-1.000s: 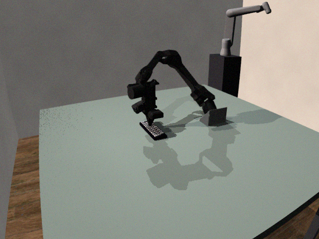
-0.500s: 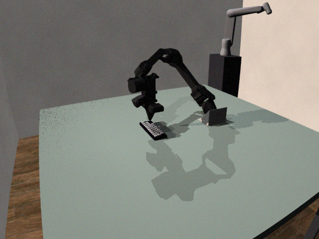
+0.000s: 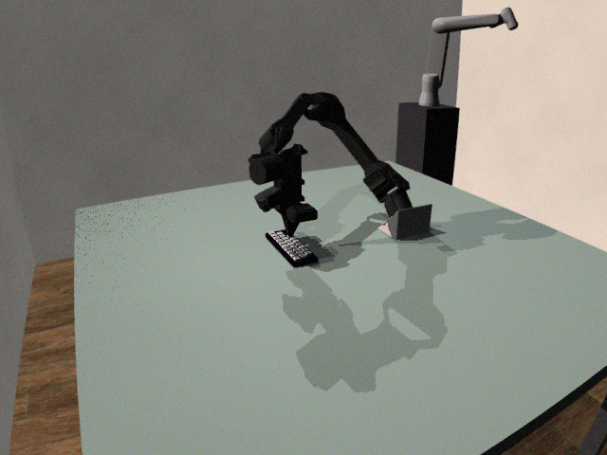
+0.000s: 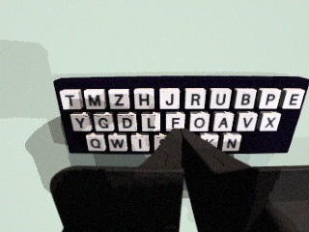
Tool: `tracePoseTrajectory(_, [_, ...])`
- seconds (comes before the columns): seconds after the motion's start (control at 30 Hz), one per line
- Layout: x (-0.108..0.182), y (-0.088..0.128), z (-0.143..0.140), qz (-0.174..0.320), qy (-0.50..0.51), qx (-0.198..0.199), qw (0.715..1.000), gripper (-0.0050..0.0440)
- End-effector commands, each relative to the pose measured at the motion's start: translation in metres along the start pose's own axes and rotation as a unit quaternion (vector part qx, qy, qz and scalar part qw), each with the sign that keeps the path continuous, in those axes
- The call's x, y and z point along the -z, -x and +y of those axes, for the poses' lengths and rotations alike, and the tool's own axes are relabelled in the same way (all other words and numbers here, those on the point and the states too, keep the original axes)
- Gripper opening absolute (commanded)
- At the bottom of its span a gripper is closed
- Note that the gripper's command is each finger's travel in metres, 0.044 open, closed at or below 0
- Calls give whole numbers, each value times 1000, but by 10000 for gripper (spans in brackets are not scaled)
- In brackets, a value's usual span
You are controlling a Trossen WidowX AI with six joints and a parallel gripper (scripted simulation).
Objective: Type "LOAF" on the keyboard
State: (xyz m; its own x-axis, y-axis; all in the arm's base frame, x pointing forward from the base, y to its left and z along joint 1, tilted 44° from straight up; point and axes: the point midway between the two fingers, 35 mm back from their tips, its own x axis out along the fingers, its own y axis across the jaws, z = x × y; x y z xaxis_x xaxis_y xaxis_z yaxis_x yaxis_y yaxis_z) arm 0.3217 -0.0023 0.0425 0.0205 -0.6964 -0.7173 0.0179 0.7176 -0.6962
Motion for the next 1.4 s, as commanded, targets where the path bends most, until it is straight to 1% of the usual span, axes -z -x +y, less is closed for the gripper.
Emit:
tracePoseTrajectory(0.0, [1,-6,1,2,3,2,1000,0])
tracePoseTrajectory(0.5, [1,-23,1,2,3,2,1000,0])
tracePoseTrajectory(1.37, [1,-24,1,2,3,2,1000,0])
